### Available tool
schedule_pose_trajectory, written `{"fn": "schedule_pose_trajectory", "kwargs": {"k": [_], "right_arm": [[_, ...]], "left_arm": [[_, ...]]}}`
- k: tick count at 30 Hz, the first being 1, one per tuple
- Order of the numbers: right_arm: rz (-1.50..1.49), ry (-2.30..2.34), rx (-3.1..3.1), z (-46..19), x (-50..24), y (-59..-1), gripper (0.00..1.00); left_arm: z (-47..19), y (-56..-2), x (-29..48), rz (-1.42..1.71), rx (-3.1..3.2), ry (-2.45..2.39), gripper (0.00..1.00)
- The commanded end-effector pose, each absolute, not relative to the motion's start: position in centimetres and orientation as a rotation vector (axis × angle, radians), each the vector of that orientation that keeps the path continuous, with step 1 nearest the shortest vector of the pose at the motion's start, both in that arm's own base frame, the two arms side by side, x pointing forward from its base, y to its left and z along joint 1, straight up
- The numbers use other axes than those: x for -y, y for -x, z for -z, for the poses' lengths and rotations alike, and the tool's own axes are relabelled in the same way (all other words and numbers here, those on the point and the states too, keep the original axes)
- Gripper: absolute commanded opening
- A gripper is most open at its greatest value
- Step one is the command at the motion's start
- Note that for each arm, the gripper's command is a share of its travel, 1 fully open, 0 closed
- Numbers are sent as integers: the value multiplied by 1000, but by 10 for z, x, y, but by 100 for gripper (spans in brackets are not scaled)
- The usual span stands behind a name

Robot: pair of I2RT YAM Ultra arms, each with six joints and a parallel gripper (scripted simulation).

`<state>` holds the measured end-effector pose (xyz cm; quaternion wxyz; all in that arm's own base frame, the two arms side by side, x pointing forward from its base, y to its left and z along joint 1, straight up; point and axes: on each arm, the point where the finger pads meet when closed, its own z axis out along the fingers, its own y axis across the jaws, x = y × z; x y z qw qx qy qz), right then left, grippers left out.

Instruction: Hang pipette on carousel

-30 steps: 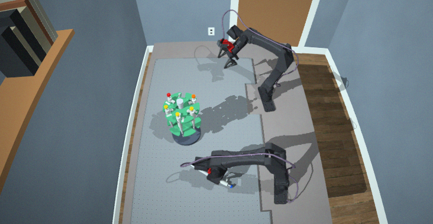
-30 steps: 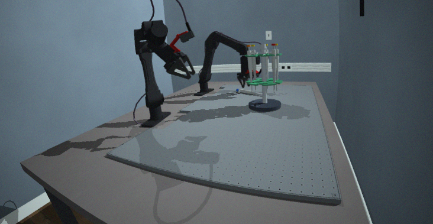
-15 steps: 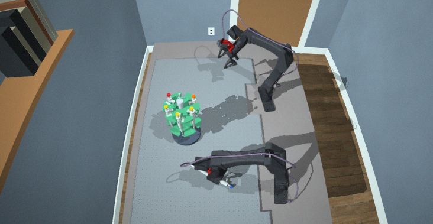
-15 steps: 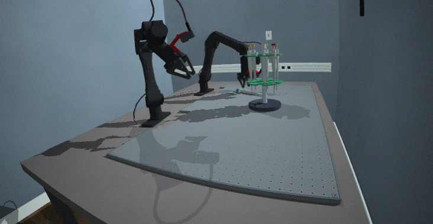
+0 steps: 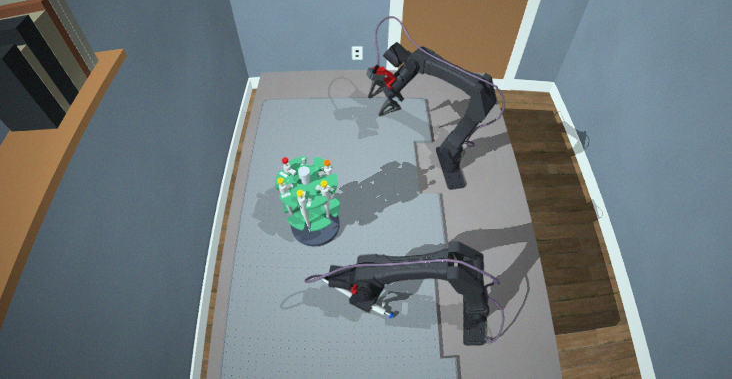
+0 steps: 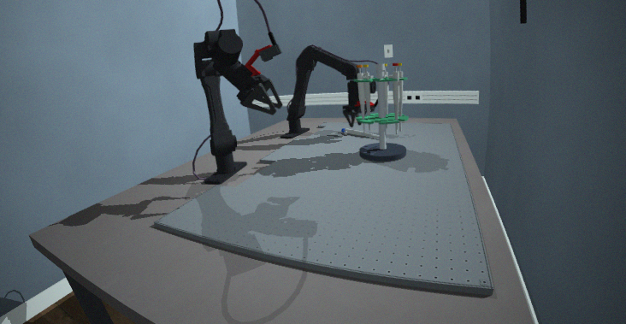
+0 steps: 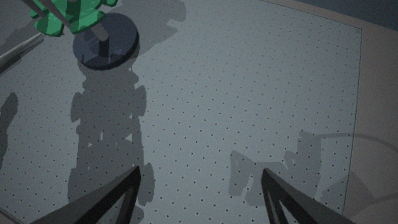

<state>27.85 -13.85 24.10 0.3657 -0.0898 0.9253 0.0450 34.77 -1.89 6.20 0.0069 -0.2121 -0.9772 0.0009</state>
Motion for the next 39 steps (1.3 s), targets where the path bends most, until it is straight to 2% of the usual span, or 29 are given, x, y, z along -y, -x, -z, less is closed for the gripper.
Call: {"fn": "schedule_pose_trajectory", "kwargs": {"k": [1, 39], "right_arm": [[-91, 246, -2339, -253, 142, -283, 100], [-91, 246, -2339, -253, 142, -283, 100]], "left_arm": [[-80, -361, 17, 14, 3129, 671, 54], [-23, -350, 16, -2, 3068, 658, 54]]}}
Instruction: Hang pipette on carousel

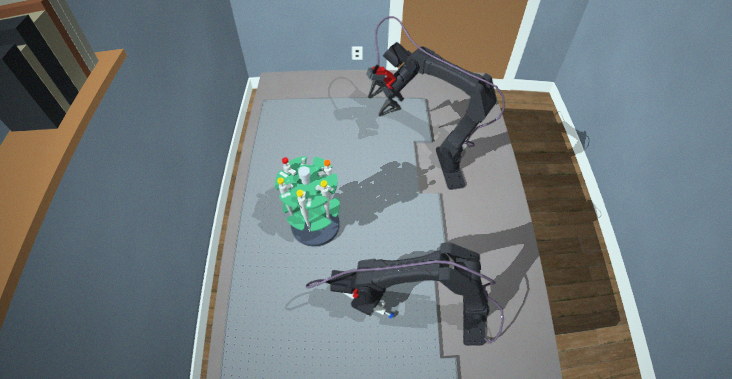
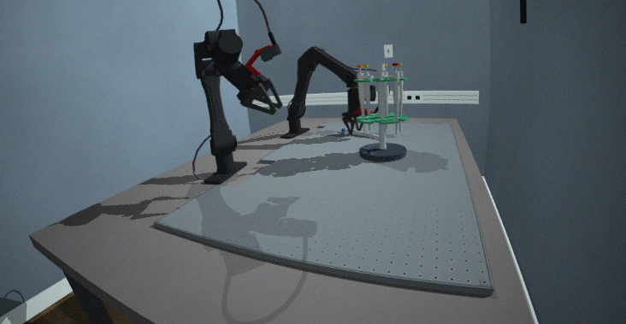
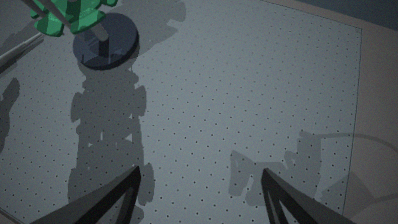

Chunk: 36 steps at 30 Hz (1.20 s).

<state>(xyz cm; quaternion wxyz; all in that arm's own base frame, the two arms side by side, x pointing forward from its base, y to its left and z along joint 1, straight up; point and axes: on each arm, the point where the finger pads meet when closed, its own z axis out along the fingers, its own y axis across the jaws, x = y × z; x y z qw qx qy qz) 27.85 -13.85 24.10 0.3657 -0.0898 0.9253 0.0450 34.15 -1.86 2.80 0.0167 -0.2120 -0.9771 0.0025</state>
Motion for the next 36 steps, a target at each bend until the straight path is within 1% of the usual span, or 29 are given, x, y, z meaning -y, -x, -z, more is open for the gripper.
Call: {"fn": "schedule_pose_trajectory", "kwargs": {"k": [1, 3, 4, 36], "right_arm": [[-91, 246, -2339, -253, 142, -283, 100], [-91, 246, -2339, -253, 142, -283, 100], [-91, 246, -2339, -253, 142, -283, 100], [-91, 246, -2339, -253, 142, -283, 100]], "left_arm": [[-23, -348, 16, -2, 3069, 658, 54], [-23, -348, 16, -2, 3069, 658, 54], [-35, -363, 17, 11, 3117, 668, 54], [-36, -363, 17, 11, 3119, 669, 54]]}}
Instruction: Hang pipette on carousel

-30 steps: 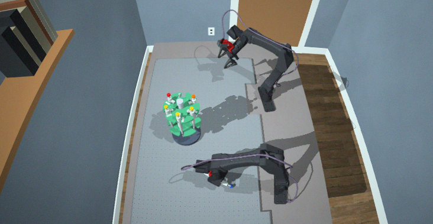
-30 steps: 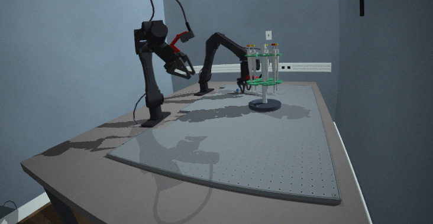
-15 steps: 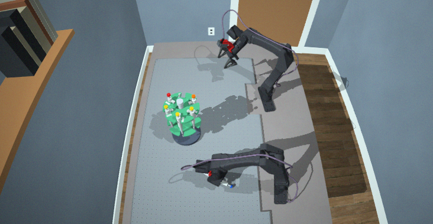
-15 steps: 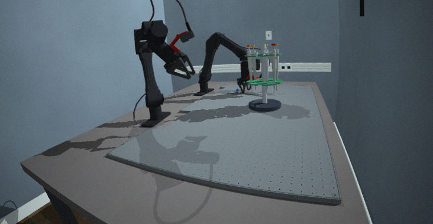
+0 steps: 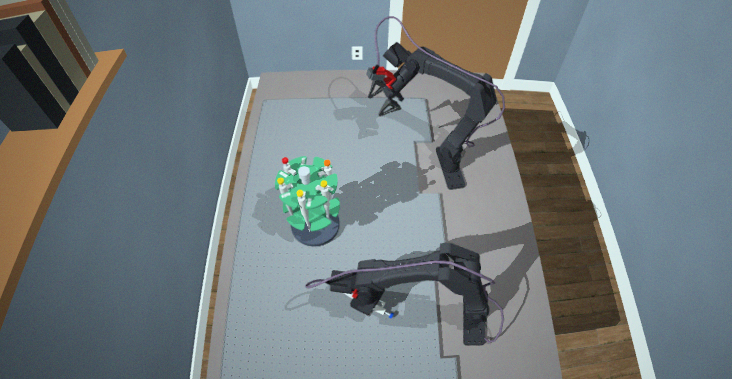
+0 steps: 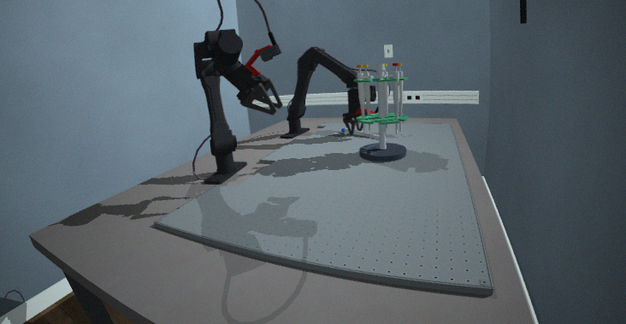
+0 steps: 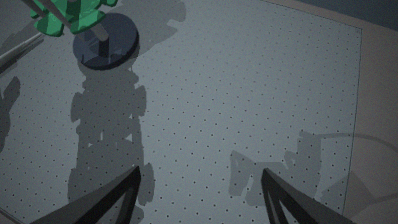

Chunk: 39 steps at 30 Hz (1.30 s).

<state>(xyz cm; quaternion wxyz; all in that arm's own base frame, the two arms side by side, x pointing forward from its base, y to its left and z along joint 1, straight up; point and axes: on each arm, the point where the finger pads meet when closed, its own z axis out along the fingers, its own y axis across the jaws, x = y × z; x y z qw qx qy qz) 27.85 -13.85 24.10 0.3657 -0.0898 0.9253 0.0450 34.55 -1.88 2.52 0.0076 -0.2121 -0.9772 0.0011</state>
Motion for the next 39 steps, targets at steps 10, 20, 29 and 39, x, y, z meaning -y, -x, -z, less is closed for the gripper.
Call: {"fn": "schedule_pose_trajectory", "kwargs": {"k": [10, 20, 29, 39], "right_arm": [[-91, 246, -2339, -253, 142, -283, 100], [-91, 246, -2339, -253, 142, -283, 100], [-91, 246, -2339, -253, 142, -283, 100], [-91, 246, -2339, -253, 142, -283, 100]], "left_arm": [[-36, -363, 17, 11, 3119, 669, 54], [-36, -363, 17, 11, 3119, 669, 54], [-36, -363, 17, 12, 3119, 668, 12], [-36, -363, 17, 11, 3119, 668, 12]]}}
